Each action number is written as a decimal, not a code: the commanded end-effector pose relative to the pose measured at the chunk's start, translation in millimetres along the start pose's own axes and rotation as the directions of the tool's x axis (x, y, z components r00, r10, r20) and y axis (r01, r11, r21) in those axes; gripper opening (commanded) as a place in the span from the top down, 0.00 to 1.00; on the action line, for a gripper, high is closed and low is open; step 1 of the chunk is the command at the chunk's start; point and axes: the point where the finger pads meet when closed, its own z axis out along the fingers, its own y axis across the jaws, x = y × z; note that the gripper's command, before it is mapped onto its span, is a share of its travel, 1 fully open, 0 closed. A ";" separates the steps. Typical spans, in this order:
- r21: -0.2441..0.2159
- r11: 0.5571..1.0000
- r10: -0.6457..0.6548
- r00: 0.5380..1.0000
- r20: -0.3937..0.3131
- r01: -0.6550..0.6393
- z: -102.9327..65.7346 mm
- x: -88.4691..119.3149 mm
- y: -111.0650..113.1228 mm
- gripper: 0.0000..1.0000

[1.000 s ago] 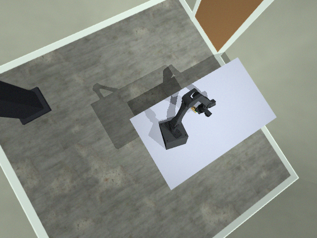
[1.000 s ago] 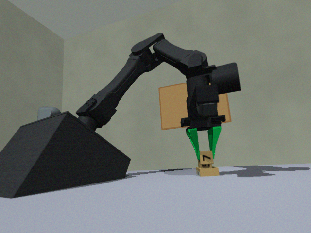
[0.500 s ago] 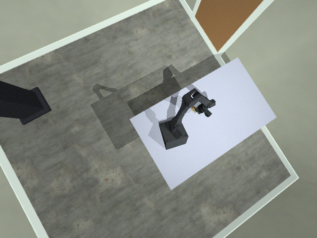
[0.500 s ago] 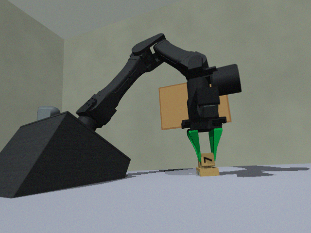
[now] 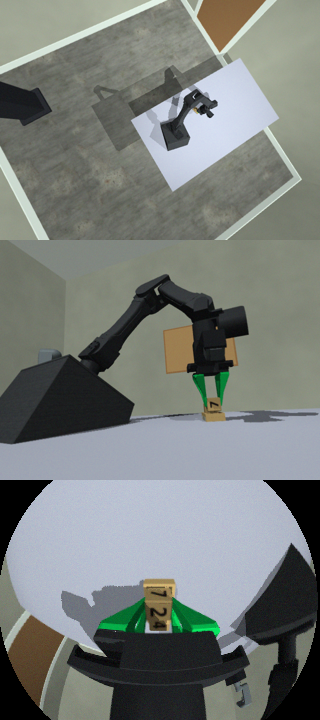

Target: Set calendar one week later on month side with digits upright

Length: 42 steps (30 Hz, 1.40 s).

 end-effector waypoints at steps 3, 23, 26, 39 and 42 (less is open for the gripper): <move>0.007 1.000 0.016 1.000 0.011 -0.016 4.0 -6.0 -3.8 0.74; -0.017 1.000 -0.008 1.000 0.019 0.008 -5.0 1.2 1.1 0.74; -0.017 1.000 -0.008 1.000 0.019 0.008 -5.0 1.2 1.1 0.74; -0.017 1.000 -0.008 1.000 0.019 0.009 -5.0 1.2 1.1 0.74; -0.017 1.000 -0.008 1.000 0.019 0.009 -5.0 1.2 1.1 0.74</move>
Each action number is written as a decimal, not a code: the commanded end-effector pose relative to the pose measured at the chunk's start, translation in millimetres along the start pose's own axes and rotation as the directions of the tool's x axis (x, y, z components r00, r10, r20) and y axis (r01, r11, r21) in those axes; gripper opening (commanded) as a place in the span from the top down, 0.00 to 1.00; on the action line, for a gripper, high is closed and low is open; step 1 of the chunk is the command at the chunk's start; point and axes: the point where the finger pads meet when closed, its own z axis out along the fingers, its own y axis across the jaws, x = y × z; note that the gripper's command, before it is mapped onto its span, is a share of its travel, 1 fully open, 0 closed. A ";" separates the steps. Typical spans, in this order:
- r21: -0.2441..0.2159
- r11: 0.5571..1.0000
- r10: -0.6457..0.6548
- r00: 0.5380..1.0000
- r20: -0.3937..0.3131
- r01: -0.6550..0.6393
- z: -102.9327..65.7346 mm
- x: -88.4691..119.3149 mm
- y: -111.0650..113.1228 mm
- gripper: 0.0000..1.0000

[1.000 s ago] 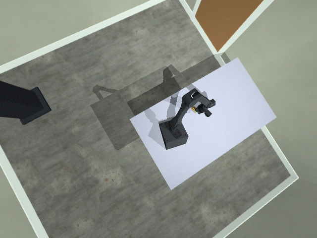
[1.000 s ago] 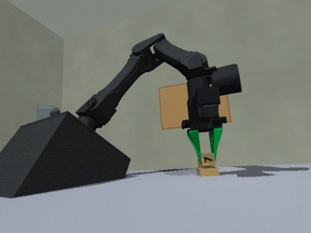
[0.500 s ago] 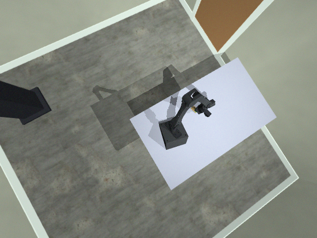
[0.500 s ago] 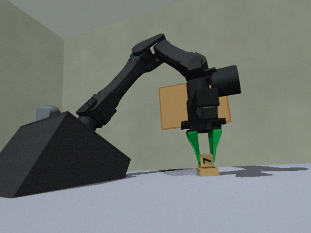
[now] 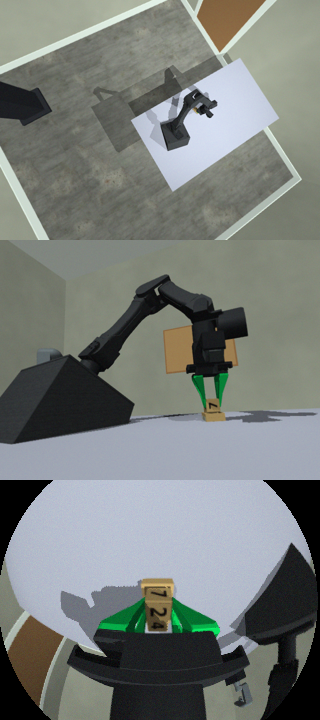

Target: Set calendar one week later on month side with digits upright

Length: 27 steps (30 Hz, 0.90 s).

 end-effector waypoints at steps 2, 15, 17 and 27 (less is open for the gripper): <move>-0.023 1.000 -0.007 1.000 0.022 0.007 -7.3 -0.2 3.7 0.74; -0.041 0.999 -0.024 0.999 0.028 0.025 -12.9 1.2 15.4 0.74; -0.040 0.999 -0.024 0.999 0.028 0.025 -12.8 1.6 15.4 0.74; -0.043 0.999 -0.019 0.999 0.030 0.020 -13.8 -0.4 15.2 0.74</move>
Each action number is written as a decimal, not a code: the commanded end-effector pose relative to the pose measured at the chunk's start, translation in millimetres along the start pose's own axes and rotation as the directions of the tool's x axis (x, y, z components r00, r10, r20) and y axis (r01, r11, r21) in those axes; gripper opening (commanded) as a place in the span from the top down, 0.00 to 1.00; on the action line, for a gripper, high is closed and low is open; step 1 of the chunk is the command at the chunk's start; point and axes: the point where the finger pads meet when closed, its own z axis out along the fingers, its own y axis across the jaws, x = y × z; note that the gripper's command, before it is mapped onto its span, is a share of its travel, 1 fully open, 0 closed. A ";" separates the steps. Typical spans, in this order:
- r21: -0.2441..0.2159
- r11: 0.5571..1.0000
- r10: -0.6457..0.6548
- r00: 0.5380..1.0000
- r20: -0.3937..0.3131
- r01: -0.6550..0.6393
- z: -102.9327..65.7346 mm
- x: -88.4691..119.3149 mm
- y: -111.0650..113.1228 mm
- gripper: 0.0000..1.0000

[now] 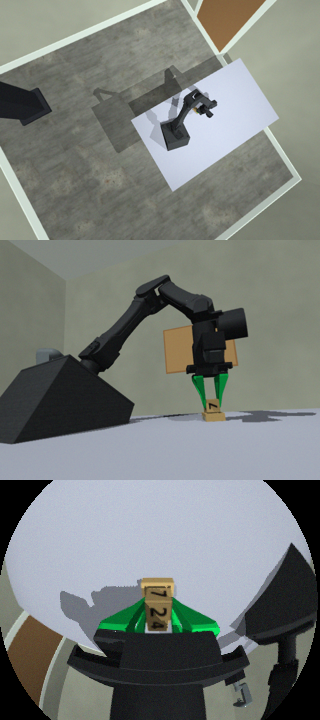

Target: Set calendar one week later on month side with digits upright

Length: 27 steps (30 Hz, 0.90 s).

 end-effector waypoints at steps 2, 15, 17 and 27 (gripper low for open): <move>-0.045 0.999 -0.014 0.999 0.031 0.016 -14.7 -2.1 15.1 0.74; -0.045 0.999 -0.014 0.999 0.030 0.015 -14.7 -2.1 15.0 0.74; -0.043 0.999 -0.013 0.999 0.030 0.015 -14.7 -2.0 14.9 0.74; -0.027 1.000 -0.004 1.000 0.024 0.005 -11.2 -3.1 11.9 0.74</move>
